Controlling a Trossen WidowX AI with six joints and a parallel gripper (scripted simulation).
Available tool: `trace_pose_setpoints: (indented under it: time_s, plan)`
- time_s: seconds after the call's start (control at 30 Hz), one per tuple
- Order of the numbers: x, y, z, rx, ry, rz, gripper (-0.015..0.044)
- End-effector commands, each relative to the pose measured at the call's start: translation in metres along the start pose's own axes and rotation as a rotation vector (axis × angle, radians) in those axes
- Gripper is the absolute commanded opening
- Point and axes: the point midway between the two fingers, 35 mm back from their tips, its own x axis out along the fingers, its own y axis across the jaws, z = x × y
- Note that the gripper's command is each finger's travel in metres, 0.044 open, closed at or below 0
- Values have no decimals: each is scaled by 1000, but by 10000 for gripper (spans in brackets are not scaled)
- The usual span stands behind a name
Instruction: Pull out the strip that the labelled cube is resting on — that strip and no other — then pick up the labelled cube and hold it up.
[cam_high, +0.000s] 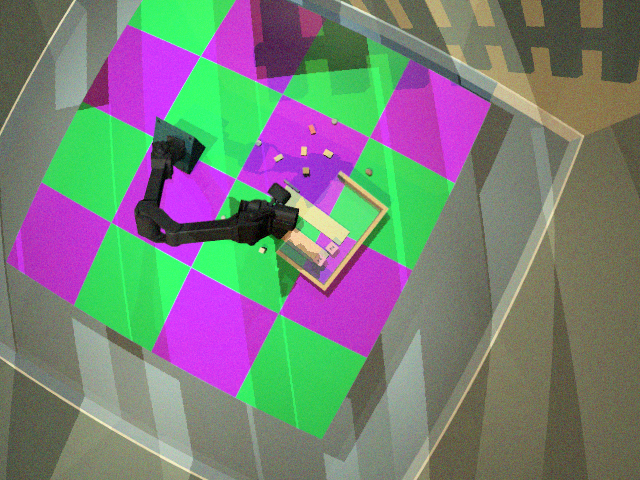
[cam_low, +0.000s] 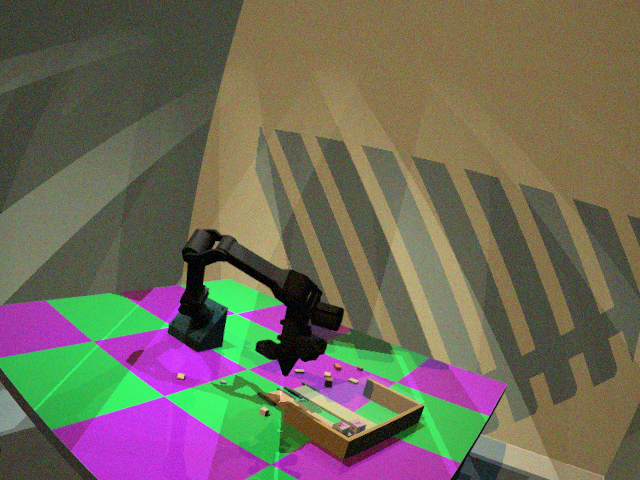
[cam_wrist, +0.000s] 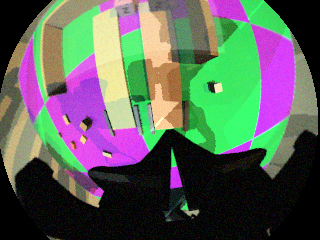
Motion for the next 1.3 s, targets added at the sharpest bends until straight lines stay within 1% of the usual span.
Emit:
trace_pose_setpoints:
  time_s: [0.0,1.1,1.27]
  plan:
    - [9,0,-1,-4,10,1,0]
    - [63,-3,-3,-3,10,-3,0]
    - [65,-4,-3,-3,10,-3,0]
